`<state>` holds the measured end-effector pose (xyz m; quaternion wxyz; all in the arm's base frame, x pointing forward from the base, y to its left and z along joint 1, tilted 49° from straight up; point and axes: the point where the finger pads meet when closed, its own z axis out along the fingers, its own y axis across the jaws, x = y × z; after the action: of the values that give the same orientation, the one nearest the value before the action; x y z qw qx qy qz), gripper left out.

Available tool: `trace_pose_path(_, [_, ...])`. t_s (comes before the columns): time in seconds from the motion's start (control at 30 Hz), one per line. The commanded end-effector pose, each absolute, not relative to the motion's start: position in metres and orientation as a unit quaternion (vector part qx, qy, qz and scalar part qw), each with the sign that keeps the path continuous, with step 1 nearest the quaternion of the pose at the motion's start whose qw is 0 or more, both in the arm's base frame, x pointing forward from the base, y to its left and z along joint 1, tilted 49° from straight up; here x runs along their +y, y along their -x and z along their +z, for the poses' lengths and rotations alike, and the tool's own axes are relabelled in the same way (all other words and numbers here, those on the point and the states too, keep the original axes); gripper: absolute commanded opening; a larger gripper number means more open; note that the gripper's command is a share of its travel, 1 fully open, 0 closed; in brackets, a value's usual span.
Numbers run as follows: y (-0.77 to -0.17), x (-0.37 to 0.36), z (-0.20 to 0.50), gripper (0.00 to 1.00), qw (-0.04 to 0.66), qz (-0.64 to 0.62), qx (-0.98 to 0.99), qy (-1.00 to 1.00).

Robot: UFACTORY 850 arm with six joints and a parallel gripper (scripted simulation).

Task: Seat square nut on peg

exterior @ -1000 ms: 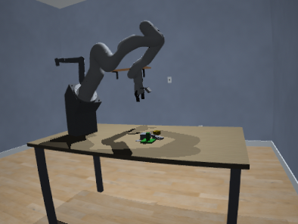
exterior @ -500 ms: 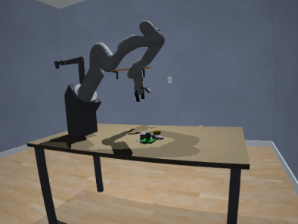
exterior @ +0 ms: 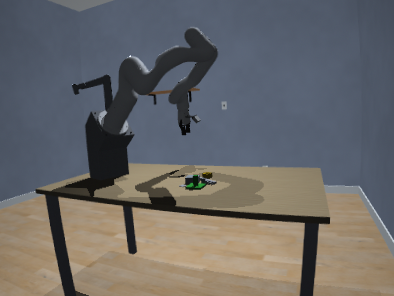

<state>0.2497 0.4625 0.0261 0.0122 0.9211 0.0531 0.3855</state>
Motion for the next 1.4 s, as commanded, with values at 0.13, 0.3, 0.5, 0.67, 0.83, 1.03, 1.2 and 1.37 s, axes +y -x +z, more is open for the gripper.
trace_pose_path(0.13, [-0.254,0.462,0.028,0.60,0.018,0.385,0.067,-0.920])
trace_pose_path(0.3, [-0.260,0.460,0.031,0.60,0.028,0.384,0.087,-0.919])
trace_pose_path(0.5, [-0.271,0.456,0.037,0.60,0.045,0.382,0.125,-0.915])
trace_pose_path(0.67, [-0.278,0.454,0.040,0.60,0.057,0.380,0.149,-0.911])
trace_pose_path(0.83, [-0.293,0.448,0.047,0.60,0.080,0.376,0.197,-0.902])
trace_pose_path(1.03, [-0.313,0.438,0.057,0.60,0.112,0.367,0.266,-0.884])
trace_pose_path(1.2, [-0.329,0.430,0.065,0.60,0.137,0.358,0.318,-0.867])
trace_pose_path(1.37, [-0.346,0.420,0.073,0.60,0.163,0.348,0.374,-0.844])
